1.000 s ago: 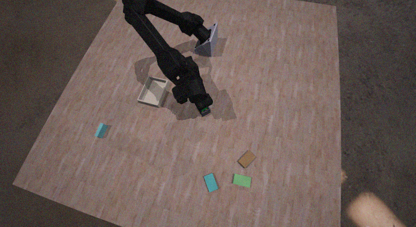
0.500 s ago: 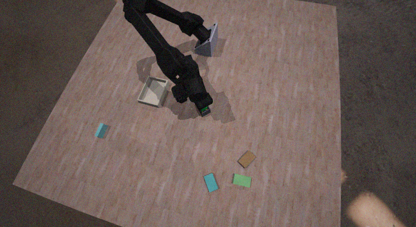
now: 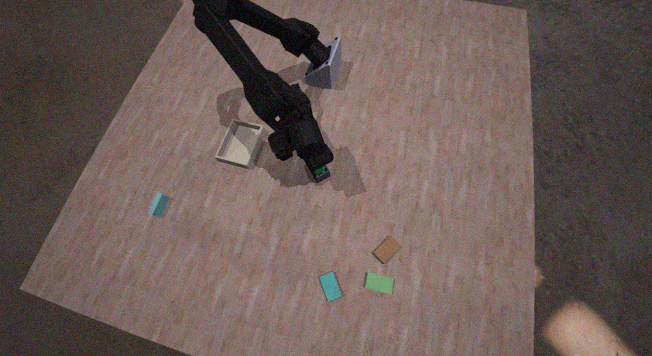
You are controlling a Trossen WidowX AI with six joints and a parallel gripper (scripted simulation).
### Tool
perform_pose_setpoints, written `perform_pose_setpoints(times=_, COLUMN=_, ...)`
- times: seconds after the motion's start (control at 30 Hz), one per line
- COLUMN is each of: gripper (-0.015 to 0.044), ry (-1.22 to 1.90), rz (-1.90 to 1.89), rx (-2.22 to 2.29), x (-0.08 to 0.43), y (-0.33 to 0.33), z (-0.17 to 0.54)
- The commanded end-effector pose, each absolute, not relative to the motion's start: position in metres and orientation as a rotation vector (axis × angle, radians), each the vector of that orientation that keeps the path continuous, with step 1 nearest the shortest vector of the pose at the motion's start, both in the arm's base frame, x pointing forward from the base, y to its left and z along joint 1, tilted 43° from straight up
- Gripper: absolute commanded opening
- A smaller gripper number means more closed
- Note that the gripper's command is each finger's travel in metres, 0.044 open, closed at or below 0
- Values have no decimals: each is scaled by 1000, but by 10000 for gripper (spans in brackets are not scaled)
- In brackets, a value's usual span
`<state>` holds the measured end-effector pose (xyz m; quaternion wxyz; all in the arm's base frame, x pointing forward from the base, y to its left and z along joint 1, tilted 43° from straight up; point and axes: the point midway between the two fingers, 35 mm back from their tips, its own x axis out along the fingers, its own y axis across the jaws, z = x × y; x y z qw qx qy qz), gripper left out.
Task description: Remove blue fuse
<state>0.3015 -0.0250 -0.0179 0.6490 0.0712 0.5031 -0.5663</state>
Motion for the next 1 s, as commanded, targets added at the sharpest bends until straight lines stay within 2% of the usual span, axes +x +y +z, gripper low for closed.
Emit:
perform_pose_setpoints(times=0.0, gripper=0, ry=1144, rz=-1288, rx=167, x=302, y=-23, z=-17)
perform_pose_setpoints(times=0.97, gripper=0, ry=1144, rz=-1288, rx=165, x=304, y=-13, z=-5)
